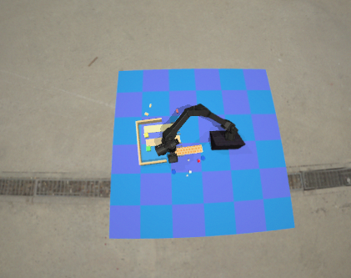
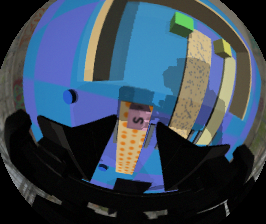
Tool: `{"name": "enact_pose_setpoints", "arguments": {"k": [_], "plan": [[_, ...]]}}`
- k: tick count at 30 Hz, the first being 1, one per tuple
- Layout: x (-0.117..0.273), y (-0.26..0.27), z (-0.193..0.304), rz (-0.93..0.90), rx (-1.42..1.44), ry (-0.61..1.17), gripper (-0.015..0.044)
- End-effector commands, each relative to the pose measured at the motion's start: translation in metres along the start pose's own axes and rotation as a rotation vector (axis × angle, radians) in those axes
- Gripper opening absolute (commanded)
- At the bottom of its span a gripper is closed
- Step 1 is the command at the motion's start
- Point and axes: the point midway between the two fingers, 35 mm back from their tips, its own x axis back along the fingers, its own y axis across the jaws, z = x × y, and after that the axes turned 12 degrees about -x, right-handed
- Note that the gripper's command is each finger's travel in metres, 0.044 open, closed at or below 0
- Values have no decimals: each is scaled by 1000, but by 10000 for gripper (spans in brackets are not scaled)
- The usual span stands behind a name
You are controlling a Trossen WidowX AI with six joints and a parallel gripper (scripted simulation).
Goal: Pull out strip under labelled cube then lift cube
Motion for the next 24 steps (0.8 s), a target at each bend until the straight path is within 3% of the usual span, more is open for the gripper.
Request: {"name": "enact_pose_setpoints", "arguments": {"k": [1, 24], "plan": [[-12, -2, 2, 9, 5, 9, 250], [-35, -3, 3, 11, 5, 9, 250]]}}
